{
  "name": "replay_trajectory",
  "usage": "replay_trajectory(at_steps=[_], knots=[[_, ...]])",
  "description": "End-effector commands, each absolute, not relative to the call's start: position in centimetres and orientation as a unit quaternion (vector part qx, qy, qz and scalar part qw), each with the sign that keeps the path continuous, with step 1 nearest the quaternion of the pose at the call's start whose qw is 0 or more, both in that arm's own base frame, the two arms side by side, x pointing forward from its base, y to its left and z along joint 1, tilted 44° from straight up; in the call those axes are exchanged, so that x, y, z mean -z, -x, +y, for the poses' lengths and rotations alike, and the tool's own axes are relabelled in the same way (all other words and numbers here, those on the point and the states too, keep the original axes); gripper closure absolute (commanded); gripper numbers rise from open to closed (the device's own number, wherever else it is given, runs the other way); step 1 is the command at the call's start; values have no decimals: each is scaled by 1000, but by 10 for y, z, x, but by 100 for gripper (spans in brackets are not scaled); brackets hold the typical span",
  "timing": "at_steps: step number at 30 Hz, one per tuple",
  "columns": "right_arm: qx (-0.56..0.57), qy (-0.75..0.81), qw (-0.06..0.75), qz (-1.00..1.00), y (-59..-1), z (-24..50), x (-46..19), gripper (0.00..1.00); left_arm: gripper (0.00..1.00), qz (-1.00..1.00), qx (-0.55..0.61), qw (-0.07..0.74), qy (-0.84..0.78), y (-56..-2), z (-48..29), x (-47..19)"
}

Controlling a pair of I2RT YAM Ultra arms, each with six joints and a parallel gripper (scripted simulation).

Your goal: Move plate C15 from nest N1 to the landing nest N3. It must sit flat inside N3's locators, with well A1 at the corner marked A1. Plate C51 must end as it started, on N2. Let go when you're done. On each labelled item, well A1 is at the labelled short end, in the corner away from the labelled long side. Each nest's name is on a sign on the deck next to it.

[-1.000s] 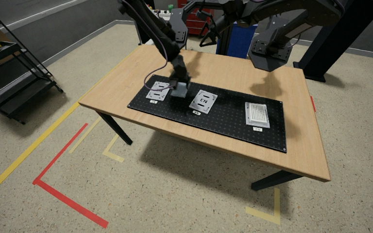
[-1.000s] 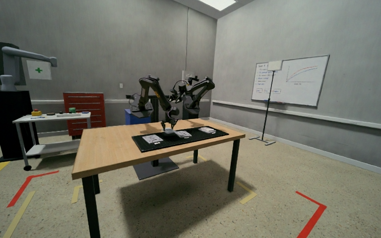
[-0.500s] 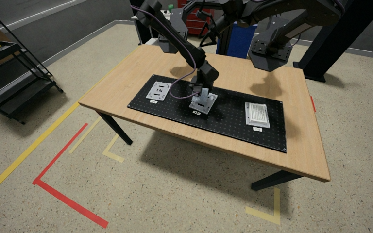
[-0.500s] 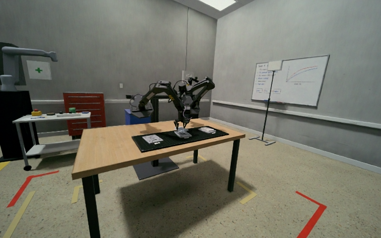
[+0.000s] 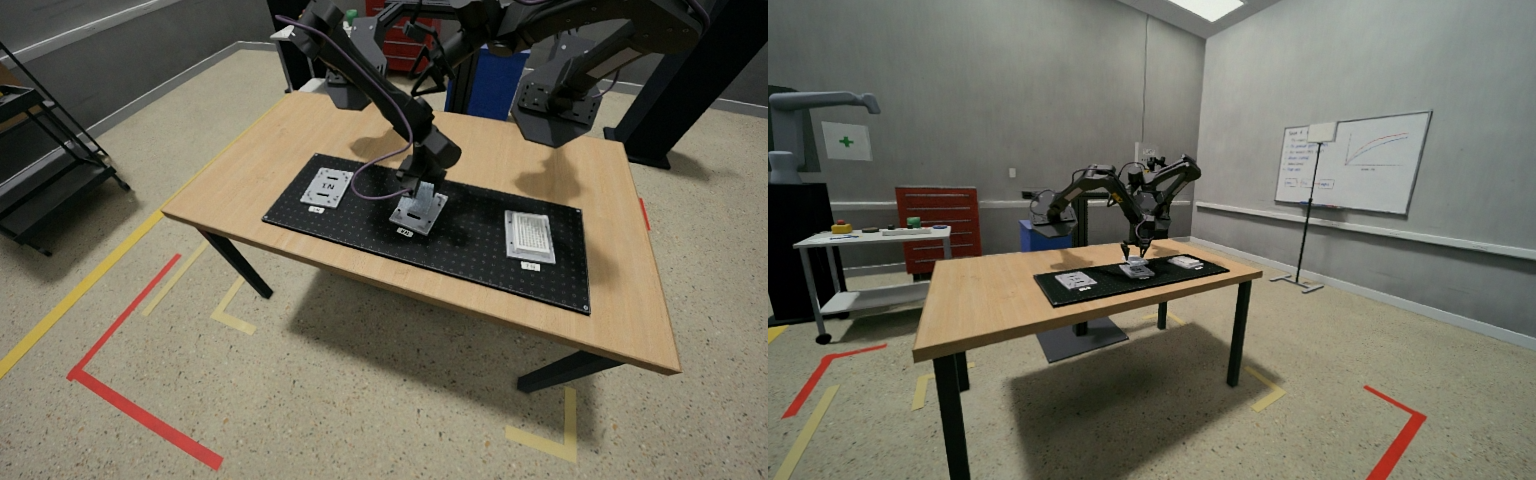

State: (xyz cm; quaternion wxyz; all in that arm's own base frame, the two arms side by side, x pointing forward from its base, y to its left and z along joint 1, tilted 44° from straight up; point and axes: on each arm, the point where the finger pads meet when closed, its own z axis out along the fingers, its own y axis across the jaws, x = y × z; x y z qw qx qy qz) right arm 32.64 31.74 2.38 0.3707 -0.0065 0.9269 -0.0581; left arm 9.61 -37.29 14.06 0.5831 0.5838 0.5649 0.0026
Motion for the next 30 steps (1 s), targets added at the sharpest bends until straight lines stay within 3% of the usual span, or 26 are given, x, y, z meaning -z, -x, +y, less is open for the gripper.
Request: replay_trajectory(at_steps=[1, 30], knots=[[41, -37, 365, 929, -328, 327, -27, 21, 0, 558, -2, 578, -595, -92, -373, -132], [37, -46, 370, 927, -342, 325, -14, 21, 0, 558, -2, 578, -595, -92, -373, -132]])
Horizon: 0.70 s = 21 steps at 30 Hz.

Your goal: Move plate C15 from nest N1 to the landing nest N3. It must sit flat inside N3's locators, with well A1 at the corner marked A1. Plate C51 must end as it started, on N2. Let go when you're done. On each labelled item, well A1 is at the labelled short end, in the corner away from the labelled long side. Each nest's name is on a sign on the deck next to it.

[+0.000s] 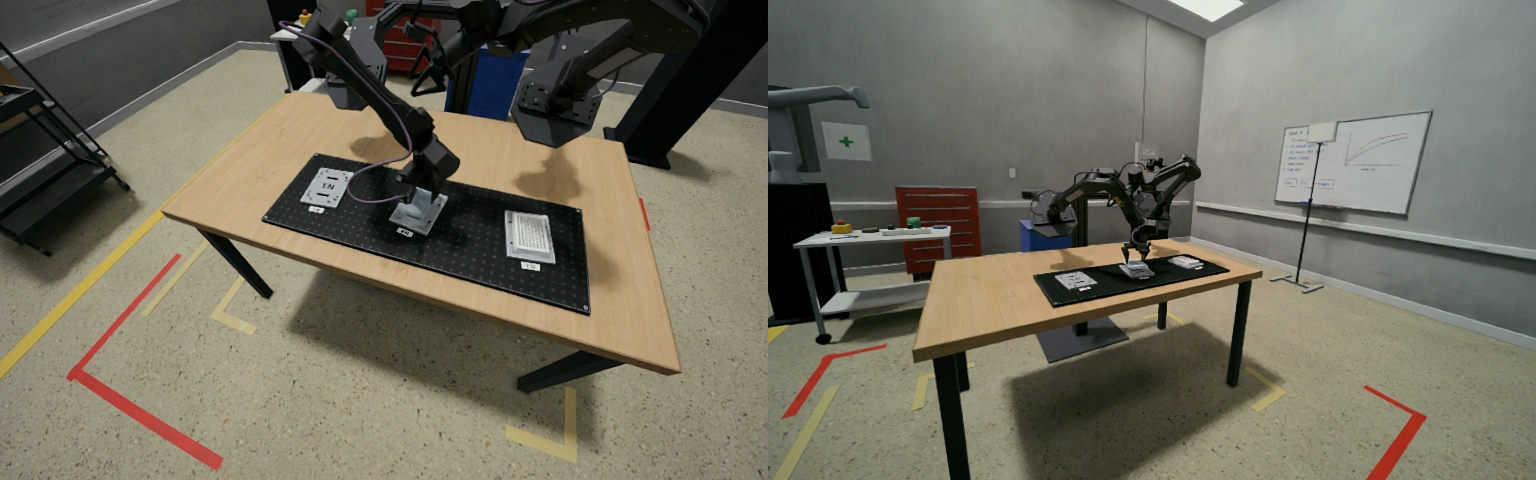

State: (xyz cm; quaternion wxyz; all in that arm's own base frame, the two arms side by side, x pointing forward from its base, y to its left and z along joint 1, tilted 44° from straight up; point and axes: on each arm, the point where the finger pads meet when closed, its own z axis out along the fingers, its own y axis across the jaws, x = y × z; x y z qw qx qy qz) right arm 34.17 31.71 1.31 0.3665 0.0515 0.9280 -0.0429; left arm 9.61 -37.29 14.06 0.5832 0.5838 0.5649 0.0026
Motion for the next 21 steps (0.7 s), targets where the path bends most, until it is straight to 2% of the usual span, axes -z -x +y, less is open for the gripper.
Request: replay_trajectory(at_steps=[1, 21], knots=[[37, -46, 370, 927, -342, 325, -14, 21, 0, 558, -2, 578, -595, -92, -373, -132], [25, -45, 380, 924, -342, 340, -26, 21, 0, 558, -2, 578, -595, -92, -373, -132]])
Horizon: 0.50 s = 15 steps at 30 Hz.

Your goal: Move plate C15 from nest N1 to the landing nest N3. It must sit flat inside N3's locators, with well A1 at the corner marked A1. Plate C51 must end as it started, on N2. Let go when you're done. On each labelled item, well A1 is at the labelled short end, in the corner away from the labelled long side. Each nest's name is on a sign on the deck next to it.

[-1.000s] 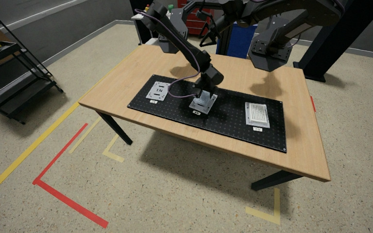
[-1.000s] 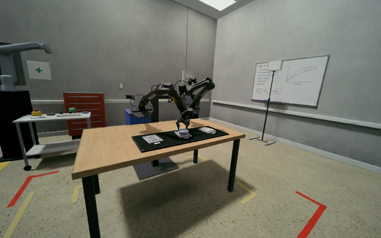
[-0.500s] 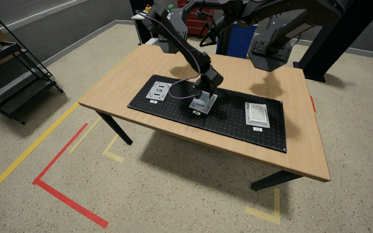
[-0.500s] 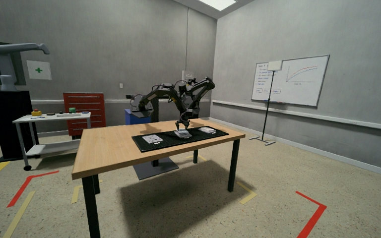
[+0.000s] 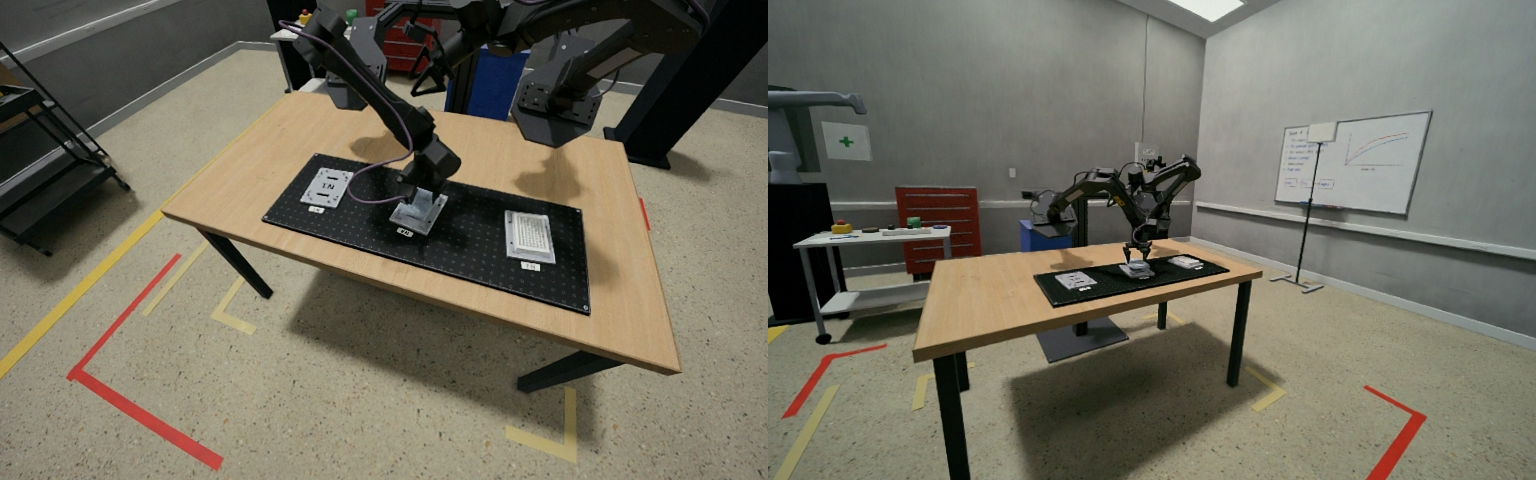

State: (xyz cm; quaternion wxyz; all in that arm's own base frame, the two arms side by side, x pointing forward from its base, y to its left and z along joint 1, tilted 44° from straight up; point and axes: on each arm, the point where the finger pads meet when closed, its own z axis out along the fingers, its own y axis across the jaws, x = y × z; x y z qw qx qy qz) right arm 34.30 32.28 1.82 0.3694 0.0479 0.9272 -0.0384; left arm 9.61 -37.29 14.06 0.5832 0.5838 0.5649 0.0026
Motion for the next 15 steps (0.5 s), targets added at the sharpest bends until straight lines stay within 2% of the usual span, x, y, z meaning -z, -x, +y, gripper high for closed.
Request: replay_trajectory(at_steps=[1, 15], knots=[[20, -45, 382, 923, -343, 343, -28, 21, 0, 558, -2, 578, -595, -92, -373, -132], [11, -46, 383, 922, -336, 346, -43, 21, 0, 558, -2, 578, -595, -92, -373, -132]])
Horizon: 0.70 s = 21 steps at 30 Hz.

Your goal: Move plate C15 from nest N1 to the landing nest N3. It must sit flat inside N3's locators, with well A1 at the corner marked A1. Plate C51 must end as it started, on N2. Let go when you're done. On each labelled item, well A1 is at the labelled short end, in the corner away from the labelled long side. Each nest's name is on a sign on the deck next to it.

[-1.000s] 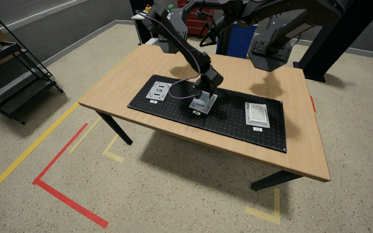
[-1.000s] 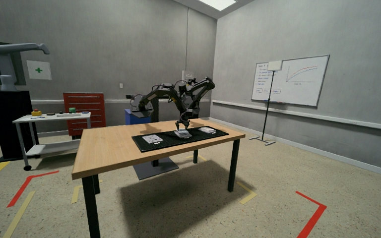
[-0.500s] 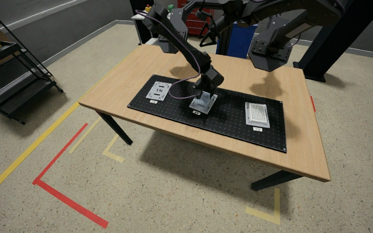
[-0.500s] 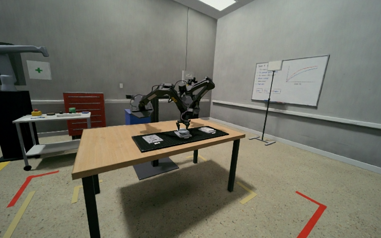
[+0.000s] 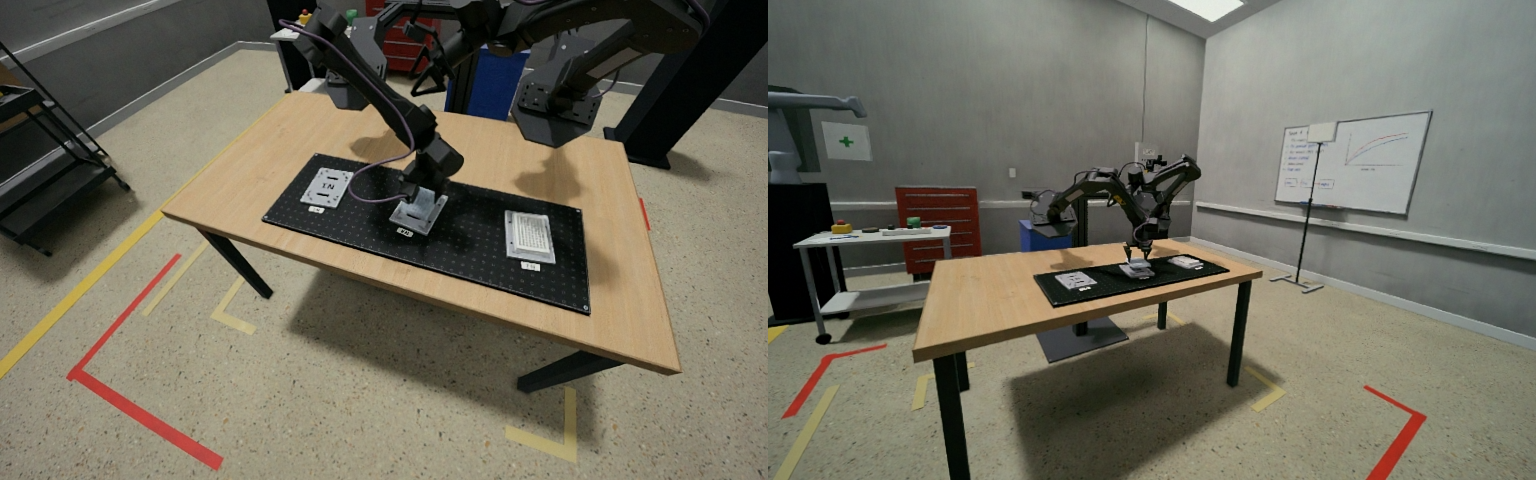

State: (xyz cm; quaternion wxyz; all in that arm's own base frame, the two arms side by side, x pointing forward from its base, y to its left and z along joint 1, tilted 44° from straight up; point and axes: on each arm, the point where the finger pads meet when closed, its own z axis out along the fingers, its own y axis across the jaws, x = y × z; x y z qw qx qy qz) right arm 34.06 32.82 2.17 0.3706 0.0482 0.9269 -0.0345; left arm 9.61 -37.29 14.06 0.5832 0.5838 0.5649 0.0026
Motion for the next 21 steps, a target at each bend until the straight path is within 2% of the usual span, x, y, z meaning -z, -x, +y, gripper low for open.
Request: replay_trajectory(at_steps=[1, 5, 9, 21], knots=[[11, -46, 383, 922, -336, 346, -43, 21, 0, 558, -2, 578, -595, -92, -373, -132], [3, -48, 387, 921, -336, 347, -41, 21, 0, 558, -2, 578, -595, -92, -373, -132], [41, -48, 372, 926, -328, 321, -32, 21, 0, 558, -2, 578, -595, -92, -373, -132], [20, -43, 379, 924, -331, 331, -36, 21, 0, 558, -2, 578, -595, -92, -373, -132]])
